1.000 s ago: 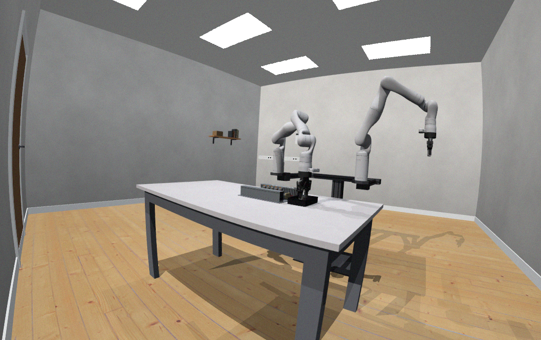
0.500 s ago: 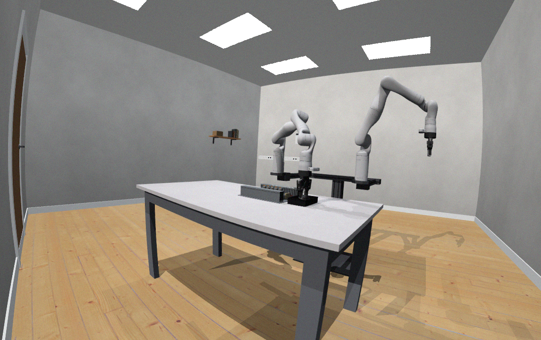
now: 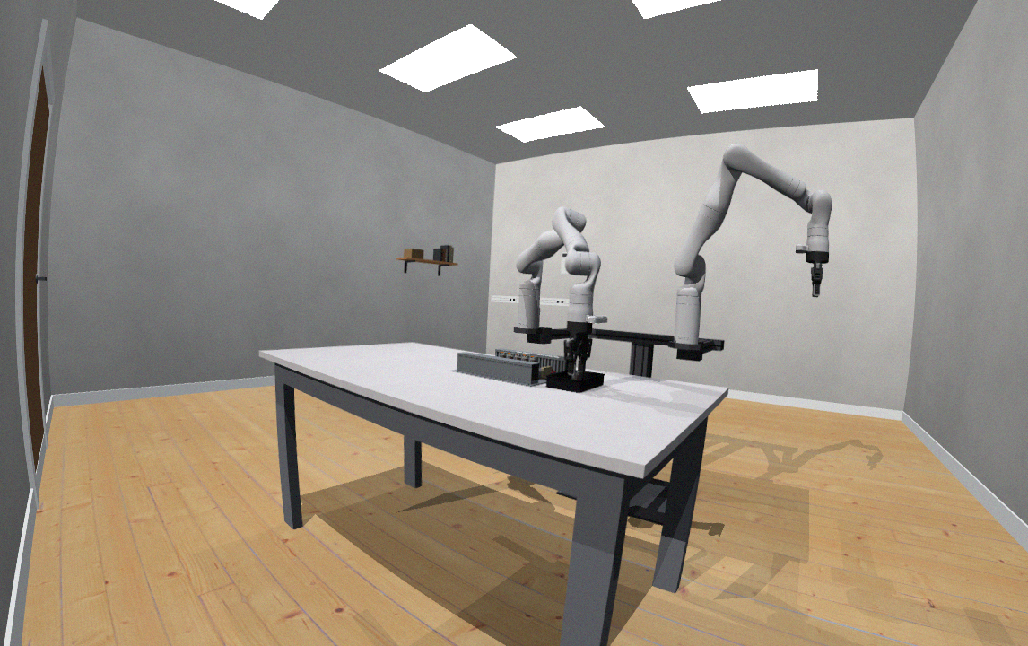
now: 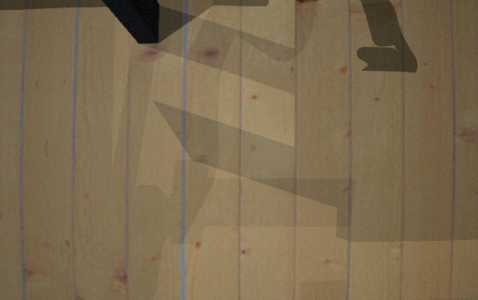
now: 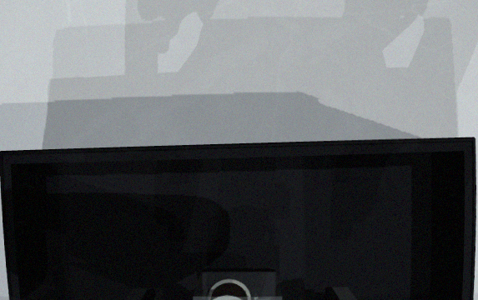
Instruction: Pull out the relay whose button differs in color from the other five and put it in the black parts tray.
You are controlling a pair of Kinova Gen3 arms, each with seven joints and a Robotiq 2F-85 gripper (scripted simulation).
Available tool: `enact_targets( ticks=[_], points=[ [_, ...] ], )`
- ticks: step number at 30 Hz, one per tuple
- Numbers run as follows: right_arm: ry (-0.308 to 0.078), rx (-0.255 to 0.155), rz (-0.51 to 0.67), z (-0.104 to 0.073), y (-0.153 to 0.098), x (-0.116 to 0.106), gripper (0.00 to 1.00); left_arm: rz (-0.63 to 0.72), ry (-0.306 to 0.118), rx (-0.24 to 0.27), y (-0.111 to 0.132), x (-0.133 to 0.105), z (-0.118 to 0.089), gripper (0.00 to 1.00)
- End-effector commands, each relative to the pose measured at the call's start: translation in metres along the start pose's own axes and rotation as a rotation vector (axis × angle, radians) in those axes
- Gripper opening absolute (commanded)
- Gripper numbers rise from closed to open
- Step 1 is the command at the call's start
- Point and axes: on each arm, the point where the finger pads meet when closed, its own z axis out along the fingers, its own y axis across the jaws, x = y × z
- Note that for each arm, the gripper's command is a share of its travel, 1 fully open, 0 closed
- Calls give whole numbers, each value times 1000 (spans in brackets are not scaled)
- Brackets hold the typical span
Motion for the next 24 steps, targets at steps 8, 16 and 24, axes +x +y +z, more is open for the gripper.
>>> enact_targets(
  ticks=[8,16,24],
  points=[
    [2,-2,0,-5,1,1,651,0,-2,0,0,0,-1,1000],
    [2,-2,0,-9,1,1,651,0,-2,0,0,0,-1,1000],
    [2,-2,0,-12,1,1,651,0,-2,0,0,0,-1,1000]
  ],
)
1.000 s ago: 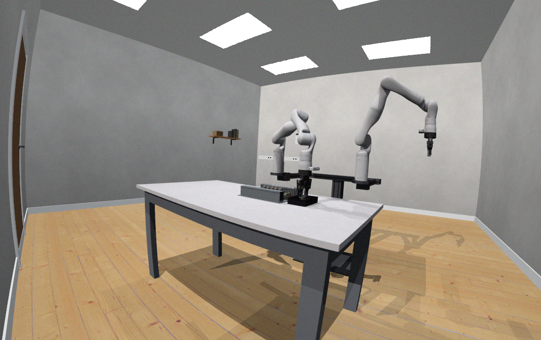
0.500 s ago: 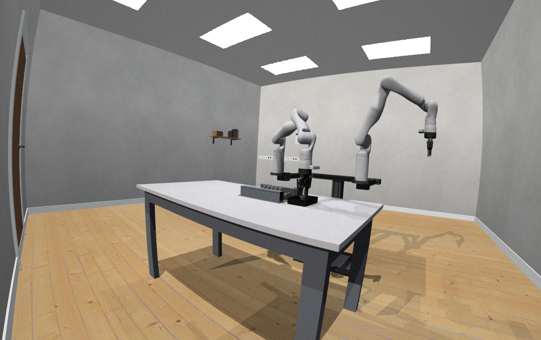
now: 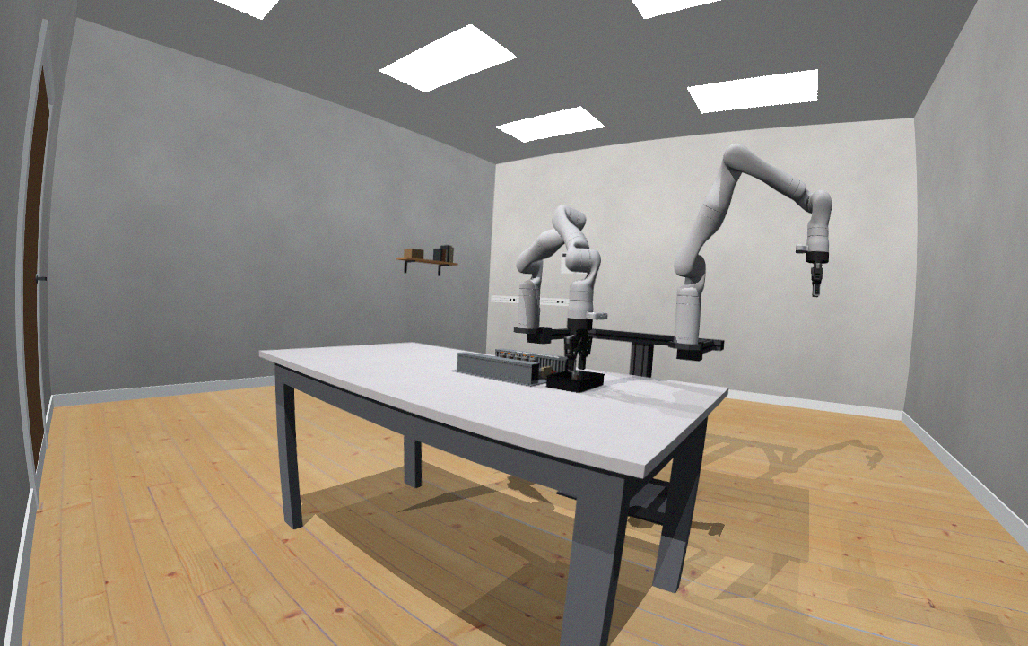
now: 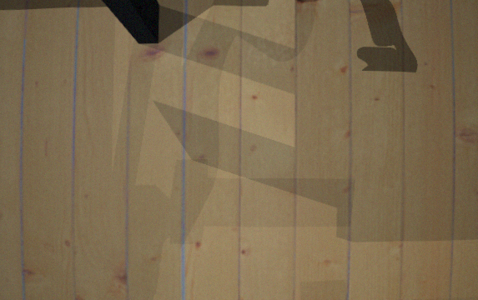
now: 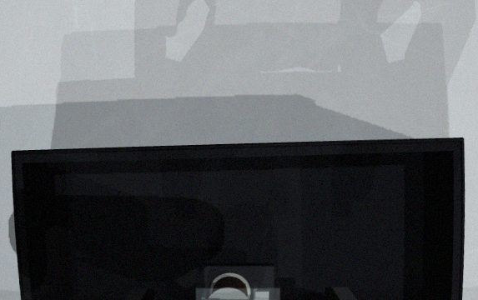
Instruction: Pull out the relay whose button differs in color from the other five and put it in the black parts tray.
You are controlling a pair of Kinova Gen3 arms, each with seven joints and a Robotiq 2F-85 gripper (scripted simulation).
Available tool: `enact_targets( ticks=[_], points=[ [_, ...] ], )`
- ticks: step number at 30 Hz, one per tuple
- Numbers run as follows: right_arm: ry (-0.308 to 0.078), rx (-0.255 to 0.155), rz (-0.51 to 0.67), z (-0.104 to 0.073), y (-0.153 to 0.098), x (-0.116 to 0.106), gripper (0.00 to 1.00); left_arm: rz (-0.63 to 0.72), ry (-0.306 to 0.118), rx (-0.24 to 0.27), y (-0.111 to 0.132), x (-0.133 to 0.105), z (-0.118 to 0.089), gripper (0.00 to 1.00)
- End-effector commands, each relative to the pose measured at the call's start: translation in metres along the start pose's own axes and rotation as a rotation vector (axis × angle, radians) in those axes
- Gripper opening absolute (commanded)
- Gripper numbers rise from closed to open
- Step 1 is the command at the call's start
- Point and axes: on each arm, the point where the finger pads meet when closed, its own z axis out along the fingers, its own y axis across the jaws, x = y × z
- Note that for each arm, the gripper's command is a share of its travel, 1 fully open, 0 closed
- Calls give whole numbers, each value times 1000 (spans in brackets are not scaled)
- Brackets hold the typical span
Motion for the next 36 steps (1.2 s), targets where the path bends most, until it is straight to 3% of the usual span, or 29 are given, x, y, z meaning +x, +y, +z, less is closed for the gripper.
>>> enact_targets(
  ticks=[1,36],
  points=[
    [2,-2,0,-3,1,1,651,0,-2,0,0,0,-1,1000],
    [2,-2,0,-10,1,1,651,0,-2,0,0,0,-1,1000]
  ],
)
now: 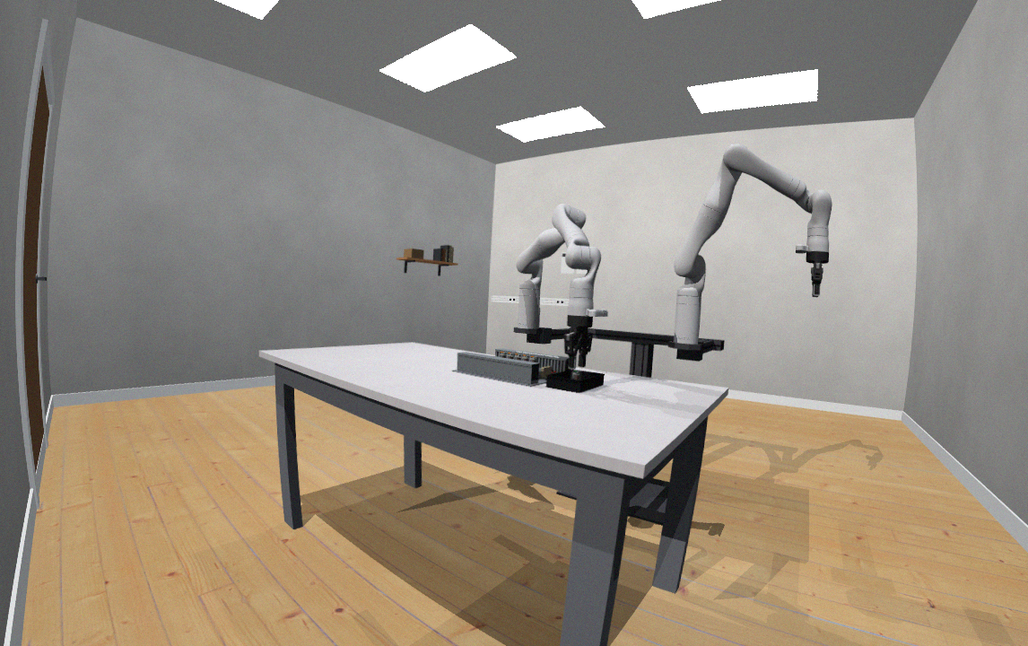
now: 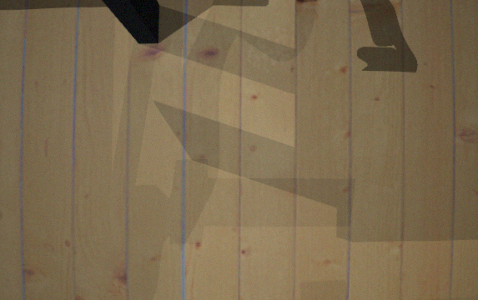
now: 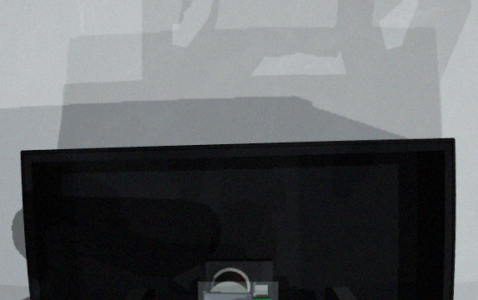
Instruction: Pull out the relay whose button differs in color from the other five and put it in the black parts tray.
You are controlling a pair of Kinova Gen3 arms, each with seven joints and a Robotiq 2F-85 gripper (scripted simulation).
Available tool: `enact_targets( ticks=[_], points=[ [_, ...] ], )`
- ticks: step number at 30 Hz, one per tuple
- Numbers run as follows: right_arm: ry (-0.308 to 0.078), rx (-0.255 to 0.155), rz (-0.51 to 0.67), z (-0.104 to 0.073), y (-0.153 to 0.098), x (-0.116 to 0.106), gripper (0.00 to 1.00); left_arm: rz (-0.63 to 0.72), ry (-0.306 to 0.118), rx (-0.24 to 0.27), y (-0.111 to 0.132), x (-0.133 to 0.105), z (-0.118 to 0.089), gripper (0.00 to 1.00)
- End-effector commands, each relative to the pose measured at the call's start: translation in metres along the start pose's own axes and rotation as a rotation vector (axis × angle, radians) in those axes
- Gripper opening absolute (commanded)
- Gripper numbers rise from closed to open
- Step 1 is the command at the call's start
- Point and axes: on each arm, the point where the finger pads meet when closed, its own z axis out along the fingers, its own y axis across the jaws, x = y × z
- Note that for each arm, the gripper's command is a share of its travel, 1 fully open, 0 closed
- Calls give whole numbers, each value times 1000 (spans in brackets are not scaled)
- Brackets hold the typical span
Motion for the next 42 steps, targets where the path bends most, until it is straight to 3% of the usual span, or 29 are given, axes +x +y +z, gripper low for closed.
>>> enact_targets(
  ticks=[1,18,34,42],
  points=[
    [2,-2,0,-2,1,1,651,0,-2,0,0,0,-1,1000],
    [2,-2,0,-5,1,1,651,0,-2,0,0,0,-1,1000],
    [2,-2,0,-72,1,1,651,0,-2,0,0,0,-1,1000],
    [2,-2,0,-82,0,1,651,0,-2,0,0,0,-1,1000]
  ],
)
